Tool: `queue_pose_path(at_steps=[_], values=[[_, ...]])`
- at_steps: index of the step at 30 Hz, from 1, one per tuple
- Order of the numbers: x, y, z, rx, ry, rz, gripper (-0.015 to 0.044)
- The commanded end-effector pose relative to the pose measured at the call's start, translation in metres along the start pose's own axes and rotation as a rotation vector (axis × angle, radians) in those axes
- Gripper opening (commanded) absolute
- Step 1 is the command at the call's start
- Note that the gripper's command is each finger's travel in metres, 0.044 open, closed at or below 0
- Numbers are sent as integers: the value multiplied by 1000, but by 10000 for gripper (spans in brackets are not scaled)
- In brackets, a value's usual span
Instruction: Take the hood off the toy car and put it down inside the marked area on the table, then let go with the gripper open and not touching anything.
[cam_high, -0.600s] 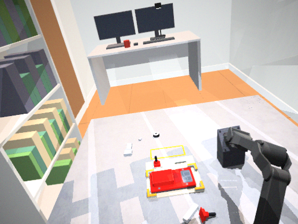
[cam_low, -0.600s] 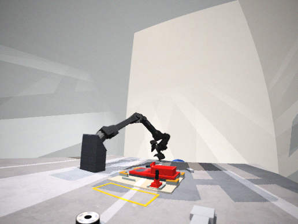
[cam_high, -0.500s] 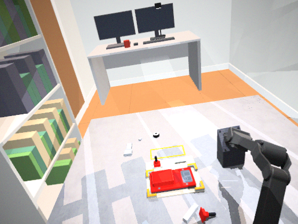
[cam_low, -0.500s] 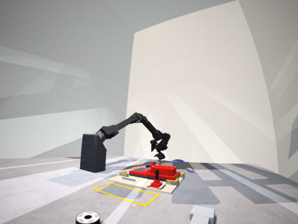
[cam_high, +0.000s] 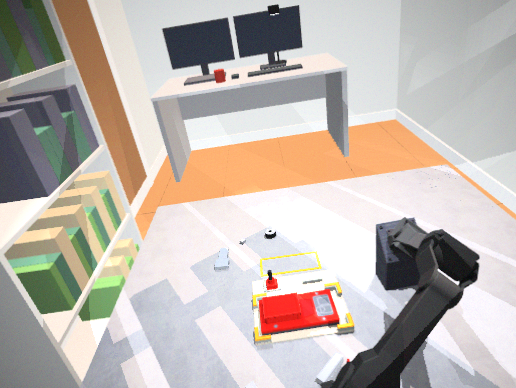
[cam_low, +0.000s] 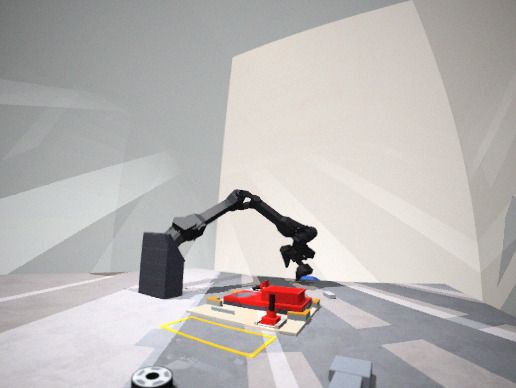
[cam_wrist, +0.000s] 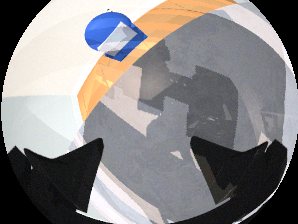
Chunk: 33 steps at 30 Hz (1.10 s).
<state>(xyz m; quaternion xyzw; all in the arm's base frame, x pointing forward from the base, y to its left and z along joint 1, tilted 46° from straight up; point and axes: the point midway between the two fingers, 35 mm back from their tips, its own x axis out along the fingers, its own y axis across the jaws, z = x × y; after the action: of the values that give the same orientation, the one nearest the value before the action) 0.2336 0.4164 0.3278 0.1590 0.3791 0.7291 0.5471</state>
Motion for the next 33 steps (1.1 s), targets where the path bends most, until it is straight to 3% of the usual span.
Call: queue_pose_path(at_steps=[1, 18, 28, 33], values=[[-26, -45, -7, 65, -23, -107, 440], [-198, -217, -102, 464, -81, -537, 440], [-292, -243, -208, 770, -77, -659, 440], [-316, -239, -247, 878, -74, -665, 440]])
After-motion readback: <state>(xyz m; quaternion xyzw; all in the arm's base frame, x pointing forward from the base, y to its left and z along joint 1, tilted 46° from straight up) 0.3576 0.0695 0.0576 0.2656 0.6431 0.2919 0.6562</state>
